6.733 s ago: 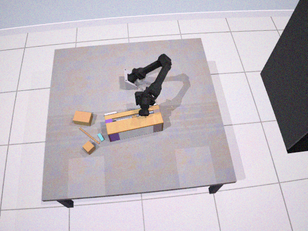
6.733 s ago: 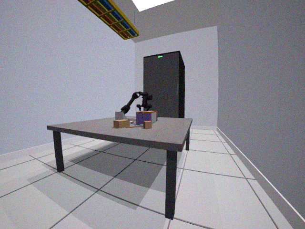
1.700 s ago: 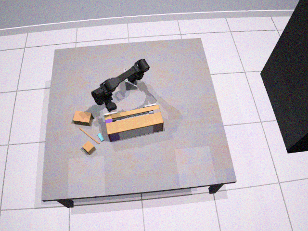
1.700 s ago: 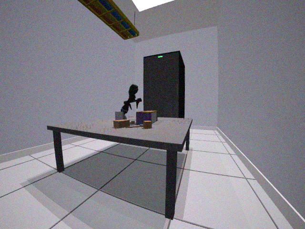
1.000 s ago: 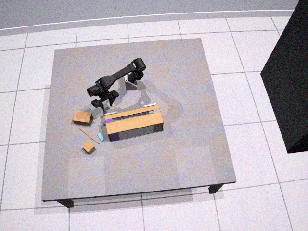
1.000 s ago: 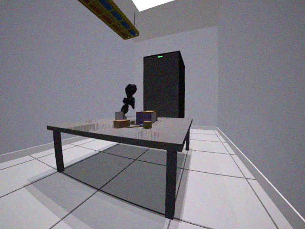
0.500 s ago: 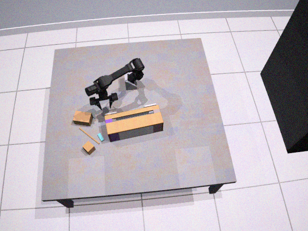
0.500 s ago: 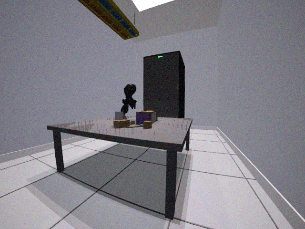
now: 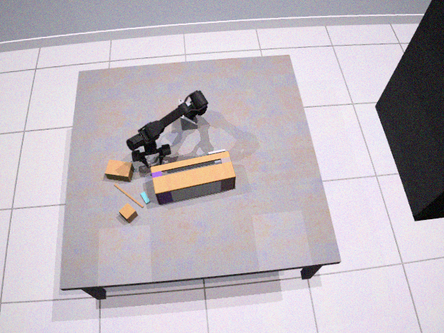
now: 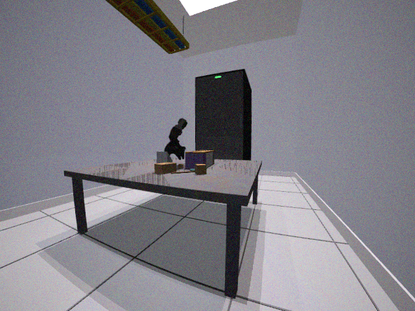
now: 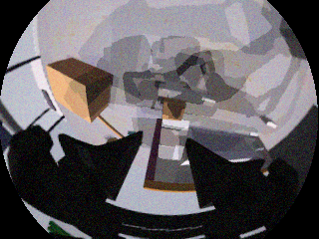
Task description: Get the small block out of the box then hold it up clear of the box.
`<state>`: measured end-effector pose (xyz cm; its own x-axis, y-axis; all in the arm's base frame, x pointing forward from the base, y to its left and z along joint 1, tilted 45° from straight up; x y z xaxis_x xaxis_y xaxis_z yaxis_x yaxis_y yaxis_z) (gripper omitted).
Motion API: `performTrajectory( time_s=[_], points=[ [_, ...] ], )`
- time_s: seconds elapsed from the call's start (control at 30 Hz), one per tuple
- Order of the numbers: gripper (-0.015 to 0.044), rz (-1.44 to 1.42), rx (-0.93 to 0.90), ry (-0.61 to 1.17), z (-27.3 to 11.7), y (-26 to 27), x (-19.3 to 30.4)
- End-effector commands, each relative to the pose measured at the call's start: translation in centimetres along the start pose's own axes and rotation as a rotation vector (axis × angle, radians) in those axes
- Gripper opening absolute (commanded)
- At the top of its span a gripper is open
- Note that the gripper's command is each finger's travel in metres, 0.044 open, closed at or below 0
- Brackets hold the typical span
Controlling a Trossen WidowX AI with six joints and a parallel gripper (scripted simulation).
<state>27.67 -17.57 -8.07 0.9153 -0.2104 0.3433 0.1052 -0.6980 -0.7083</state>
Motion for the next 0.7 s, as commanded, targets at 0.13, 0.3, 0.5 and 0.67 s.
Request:
performTrajectory(
  time_s=[0.13, 0.3, 0.5, 0.67],
  points=[
    [0.0285, 0.01, 0.008, -0.005, 1.4, -0.2, -0.7],
    [0.0285, 0.01, 0.008, -0.004, 2.2, -0.2, -1.0],
    [0.0285, 0.01, 0.009, -0.004, 3.1, -0.2, -1.4],
    [0.0285, 0.01, 0.009, -0.004, 3.8, -0.3, -1.7]
  ],
)
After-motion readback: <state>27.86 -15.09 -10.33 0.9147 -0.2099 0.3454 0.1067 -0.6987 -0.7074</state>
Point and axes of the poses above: the point midway between the two fingers, 35 mm back from their tips, its own z axis out along the fingers, its own y axis across the jaws, x = y × z, the point moved 5 cm from there along -z, back along the fingers, and after that the axes turned 5 degrees about z, right-handed, at the moved point
